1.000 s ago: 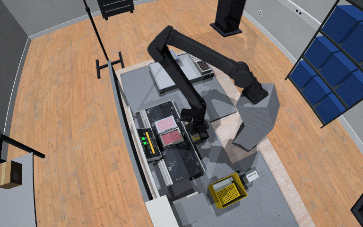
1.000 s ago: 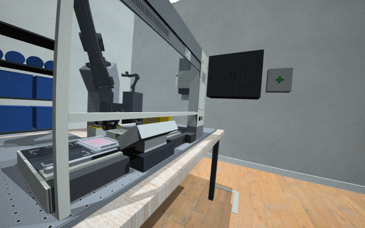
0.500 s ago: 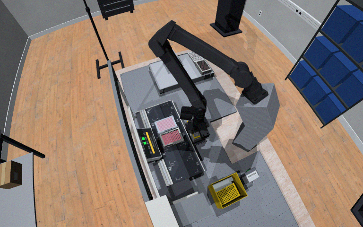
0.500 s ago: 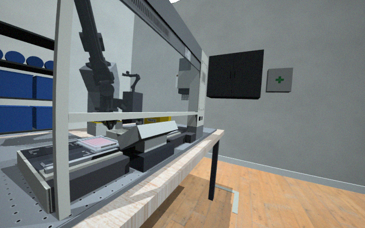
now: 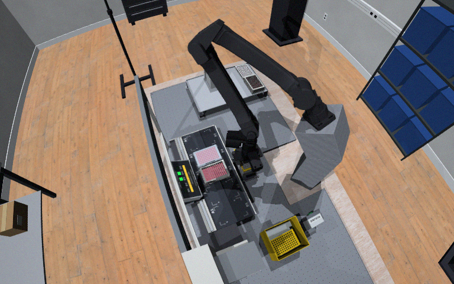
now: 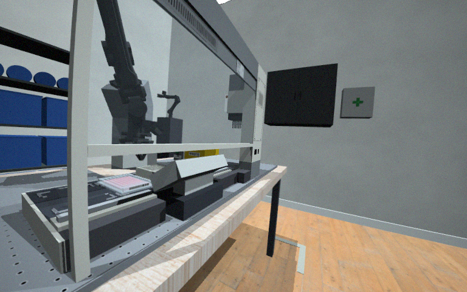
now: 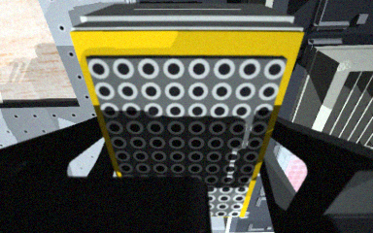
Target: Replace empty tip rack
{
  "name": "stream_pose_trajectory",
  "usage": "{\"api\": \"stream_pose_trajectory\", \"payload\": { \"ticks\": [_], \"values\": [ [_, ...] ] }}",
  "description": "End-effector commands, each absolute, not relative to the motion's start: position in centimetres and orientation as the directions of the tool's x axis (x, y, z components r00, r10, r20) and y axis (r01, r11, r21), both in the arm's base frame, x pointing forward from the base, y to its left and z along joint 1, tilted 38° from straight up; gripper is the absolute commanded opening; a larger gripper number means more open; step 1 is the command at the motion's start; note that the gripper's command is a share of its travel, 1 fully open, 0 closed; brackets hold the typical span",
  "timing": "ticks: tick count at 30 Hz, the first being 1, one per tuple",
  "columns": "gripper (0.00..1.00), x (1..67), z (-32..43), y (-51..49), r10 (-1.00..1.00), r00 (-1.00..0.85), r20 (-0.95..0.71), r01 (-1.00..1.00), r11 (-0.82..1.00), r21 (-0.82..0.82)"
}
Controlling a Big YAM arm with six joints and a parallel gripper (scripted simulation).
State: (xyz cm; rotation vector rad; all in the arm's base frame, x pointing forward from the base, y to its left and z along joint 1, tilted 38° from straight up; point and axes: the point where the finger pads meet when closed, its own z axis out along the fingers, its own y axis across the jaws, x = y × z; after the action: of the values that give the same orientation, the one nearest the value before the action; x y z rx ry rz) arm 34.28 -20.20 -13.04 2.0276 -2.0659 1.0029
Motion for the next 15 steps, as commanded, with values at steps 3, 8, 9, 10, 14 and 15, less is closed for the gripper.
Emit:
{"api": "stream_pose_trajectory", "payload": {
  "ticks": [3, 8, 9, 10, 14, 15],
  "values": [
    [0.00, 33.9, -12.2, -19.1, -0.871, -0.119, 0.476, -0.916, -0.089, -0.392],
    [0.00, 32.7, -11.9, -18.3, -0.874, -0.113, 0.474, -0.922, -0.086, -0.379],
    [0.00, 32.7, -11.7, -18.3, -0.874, -0.113, 0.474, -0.921, -0.086, -0.379],
    [0.00, 32.6, -11.6, -18.2, -0.873, -0.113, 0.474, -0.921, -0.087, -0.379],
    [0.00, 32.4, -11.1, -17.9, -0.873, -0.113, 0.474, -0.921, -0.087, -0.379],
    [0.00, 32.3, -11.0, -17.8, -0.873, -0.113, 0.474, -0.921, -0.087, -0.379]
  ]
}}
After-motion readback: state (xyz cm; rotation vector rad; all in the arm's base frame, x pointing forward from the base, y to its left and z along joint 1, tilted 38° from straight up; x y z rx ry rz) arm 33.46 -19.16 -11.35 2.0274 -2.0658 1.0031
